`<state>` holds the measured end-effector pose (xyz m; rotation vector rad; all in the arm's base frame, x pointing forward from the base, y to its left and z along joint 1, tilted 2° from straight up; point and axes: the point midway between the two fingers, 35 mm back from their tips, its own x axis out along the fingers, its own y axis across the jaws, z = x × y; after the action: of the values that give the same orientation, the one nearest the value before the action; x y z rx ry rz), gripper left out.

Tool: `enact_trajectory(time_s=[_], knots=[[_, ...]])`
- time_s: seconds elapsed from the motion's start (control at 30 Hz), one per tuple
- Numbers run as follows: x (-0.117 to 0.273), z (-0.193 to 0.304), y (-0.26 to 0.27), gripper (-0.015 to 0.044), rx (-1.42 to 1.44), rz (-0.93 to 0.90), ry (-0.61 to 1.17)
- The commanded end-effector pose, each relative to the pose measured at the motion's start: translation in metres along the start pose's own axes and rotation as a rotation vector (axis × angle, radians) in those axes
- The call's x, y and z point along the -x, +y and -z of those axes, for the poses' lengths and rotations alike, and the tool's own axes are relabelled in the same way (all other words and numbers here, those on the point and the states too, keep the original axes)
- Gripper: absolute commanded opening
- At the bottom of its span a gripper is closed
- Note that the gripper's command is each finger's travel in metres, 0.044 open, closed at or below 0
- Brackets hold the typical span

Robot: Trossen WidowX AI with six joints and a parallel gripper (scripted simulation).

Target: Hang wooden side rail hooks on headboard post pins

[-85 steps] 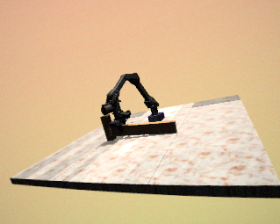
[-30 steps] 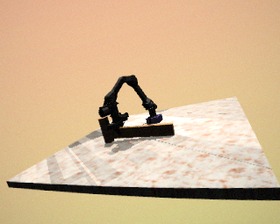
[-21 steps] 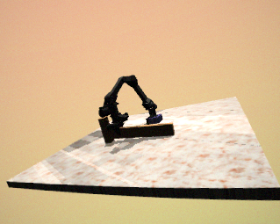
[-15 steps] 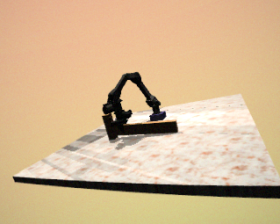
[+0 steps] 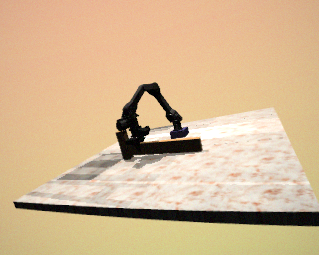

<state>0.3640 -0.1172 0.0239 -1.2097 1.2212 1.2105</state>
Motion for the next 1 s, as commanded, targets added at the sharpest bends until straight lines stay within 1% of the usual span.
enact_trajectory(time_s=[0.0,0.97], knots=[[-0.0004,0.0011,-0.0006,0.0,-0.002,0.003,0.007],[-0.0052,0.0011,-0.0006,0.0,-0.002,0.003,0.007]])
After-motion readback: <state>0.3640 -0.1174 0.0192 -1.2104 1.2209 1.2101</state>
